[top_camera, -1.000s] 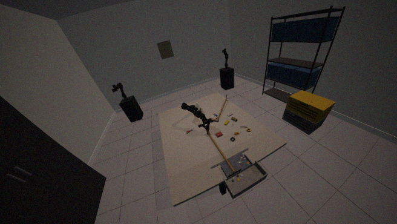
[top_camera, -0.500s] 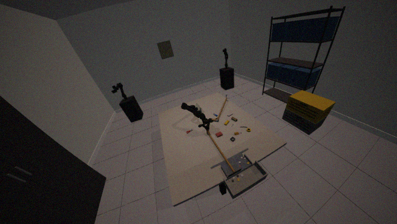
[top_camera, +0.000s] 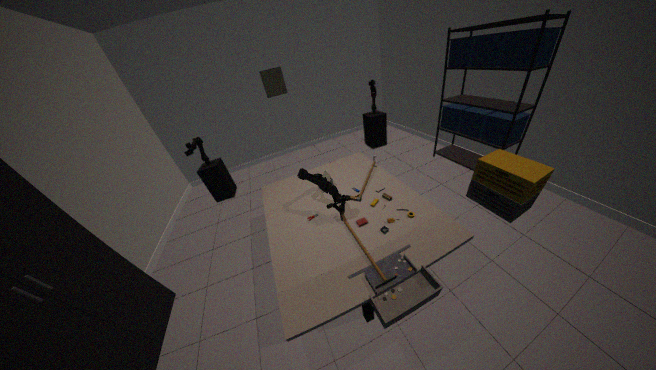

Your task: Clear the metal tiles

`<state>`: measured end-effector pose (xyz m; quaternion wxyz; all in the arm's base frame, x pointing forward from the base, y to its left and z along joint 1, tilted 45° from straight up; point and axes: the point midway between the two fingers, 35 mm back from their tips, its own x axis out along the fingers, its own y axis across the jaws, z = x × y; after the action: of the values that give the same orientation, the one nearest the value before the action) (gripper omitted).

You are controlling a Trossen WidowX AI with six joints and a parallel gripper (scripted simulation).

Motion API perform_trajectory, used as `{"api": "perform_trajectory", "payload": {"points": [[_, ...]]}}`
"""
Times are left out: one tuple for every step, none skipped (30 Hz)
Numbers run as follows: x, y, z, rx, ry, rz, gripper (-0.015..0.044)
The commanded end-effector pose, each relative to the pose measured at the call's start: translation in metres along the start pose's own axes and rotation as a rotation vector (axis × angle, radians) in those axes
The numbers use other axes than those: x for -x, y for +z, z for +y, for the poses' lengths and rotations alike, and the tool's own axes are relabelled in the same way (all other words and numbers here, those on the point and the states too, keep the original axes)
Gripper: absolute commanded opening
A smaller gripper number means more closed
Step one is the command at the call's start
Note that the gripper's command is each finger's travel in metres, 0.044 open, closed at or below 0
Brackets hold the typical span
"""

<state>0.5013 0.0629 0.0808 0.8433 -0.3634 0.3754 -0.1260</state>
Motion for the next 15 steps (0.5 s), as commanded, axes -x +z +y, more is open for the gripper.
{"api": "perform_trajectory", "payload": {"points": [[0.008,-0.001,0.000,-0.008,-0.001,-0.009,0.0000],[0.009,-0.002,0.000,-0.008,-0.001,-0.009,0.0000],[0.010,-0.003,0.000,-0.007,-0.001,-0.009,0.0000],[0.012,-0.004,0.000,-0.007,-0.001,-0.009,0.0000],[0.013,-0.005,0.000,-0.007,0.000,-0.009,0.0000],[0.014,-0.006,0.000,-0.007,0.000,-0.009,0.0000],[0.015,-0.007,0.000,-0.007,0.000,-0.009,0.0000],[0.016,-0.008,-0.001,-0.007,0.000,-0.009,0.0000],[0.017,-0.009,-0.001,-0.007,0.000,-0.009,0.0000],[0.018,-0.010,-0.001,-0.007,0.000,-0.009,0.0000],[0.020,-0.011,-0.001,-0.007,0.000,-0.009,0.0000],[0.021,-0.012,-0.001,-0.007,0.000,-0.009,0.0000],[0.022,-0.013,-0.001,-0.007,0.000,-0.009,0.0000],[0.023,-0.014,-0.001,-0.007,0.001,-0.009,0.0000],[0.024,-0.015,-0.001,-0.007,0.001,-0.009,0.0000]]}}
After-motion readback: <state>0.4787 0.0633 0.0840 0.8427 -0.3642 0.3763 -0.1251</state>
